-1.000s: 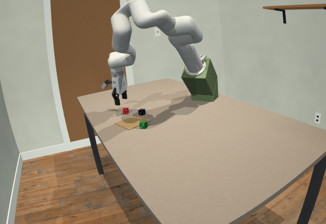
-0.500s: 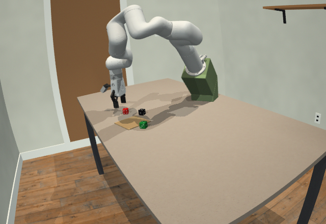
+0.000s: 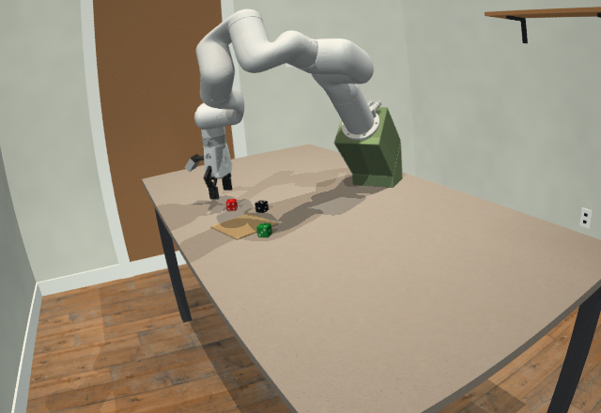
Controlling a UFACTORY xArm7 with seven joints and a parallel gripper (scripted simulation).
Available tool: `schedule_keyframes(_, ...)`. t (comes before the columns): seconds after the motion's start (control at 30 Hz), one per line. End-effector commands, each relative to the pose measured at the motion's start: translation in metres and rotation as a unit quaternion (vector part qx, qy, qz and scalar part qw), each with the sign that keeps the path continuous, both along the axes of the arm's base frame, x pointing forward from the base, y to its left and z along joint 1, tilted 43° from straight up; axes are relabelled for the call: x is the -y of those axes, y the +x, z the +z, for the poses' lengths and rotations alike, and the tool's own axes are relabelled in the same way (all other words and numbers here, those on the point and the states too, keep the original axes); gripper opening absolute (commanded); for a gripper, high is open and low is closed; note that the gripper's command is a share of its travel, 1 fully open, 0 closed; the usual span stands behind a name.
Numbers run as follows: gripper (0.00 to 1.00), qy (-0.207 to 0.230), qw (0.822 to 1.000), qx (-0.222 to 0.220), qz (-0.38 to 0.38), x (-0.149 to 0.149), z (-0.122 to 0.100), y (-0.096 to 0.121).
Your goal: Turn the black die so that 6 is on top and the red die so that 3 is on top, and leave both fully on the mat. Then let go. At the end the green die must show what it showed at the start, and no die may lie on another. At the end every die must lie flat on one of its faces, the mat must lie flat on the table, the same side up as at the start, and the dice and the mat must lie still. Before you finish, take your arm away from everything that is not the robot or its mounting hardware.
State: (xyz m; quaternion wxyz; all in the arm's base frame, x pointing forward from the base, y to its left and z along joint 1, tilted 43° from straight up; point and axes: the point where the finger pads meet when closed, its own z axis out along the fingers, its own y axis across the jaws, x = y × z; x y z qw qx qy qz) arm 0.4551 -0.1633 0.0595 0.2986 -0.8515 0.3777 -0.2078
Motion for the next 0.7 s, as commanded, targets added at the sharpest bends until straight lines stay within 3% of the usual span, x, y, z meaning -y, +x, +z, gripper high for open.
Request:
schedule_keyframes(0.0, 1.0, -0.001, 1.0, 0.001, -0.002, 0.0018, 0.0009, -0.0001)
schedule_keyframes(0.67, 1.0, -0.001, 1.0, 0.001, -0.002, -0.0015, 0.0006, -0.0026)
